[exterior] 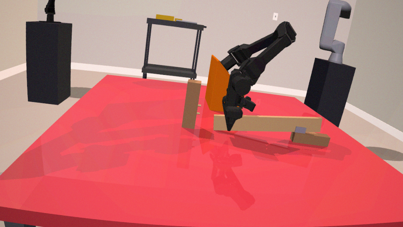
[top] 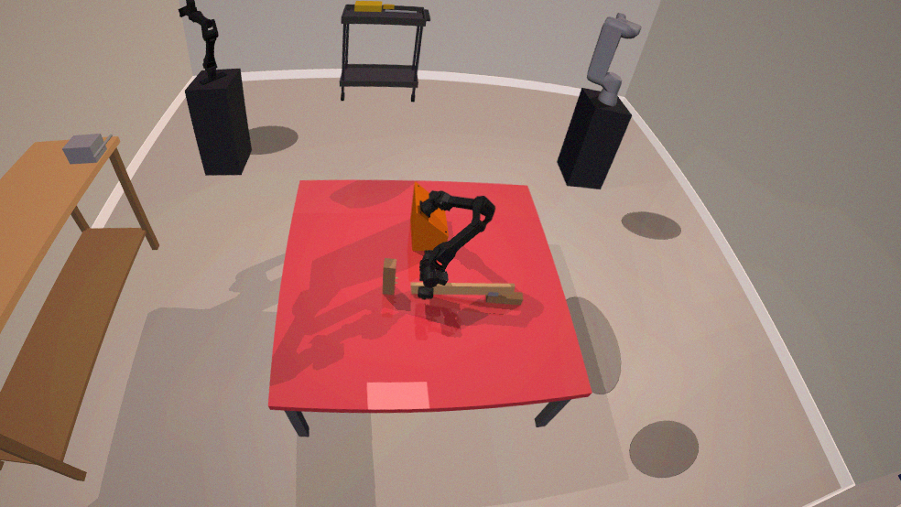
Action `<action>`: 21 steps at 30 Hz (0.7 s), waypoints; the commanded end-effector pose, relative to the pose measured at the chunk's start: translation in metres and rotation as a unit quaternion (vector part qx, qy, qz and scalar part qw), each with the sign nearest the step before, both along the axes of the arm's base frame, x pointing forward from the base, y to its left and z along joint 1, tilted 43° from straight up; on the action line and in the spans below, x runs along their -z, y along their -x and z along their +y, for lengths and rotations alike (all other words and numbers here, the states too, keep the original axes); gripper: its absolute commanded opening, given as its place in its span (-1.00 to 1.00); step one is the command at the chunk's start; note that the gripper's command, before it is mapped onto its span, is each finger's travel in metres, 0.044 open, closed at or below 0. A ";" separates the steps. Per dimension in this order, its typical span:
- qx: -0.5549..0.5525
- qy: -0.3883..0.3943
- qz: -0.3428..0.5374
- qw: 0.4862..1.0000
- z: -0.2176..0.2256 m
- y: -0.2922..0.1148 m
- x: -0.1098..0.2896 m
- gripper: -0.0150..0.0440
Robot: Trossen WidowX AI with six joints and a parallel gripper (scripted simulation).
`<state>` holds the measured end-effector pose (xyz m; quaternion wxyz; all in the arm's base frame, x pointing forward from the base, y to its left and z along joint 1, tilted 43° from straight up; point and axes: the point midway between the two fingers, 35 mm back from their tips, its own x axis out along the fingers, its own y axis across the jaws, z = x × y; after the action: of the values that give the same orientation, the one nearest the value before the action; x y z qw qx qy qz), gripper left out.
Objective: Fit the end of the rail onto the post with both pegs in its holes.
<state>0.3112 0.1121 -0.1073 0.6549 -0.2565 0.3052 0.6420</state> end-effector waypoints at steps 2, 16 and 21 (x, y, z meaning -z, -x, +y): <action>0.000 -0.002 0.002 1.000 0.003 0.001 0.002 0.82; 0.000 -0.002 0.002 1.000 0.003 0.001 0.002 -0.29; 0.000 -0.002 0.002 1.000 0.003 0.001 0.002 -0.40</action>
<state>0.3103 0.1143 -0.1095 0.6543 -0.2557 0.3060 0.6425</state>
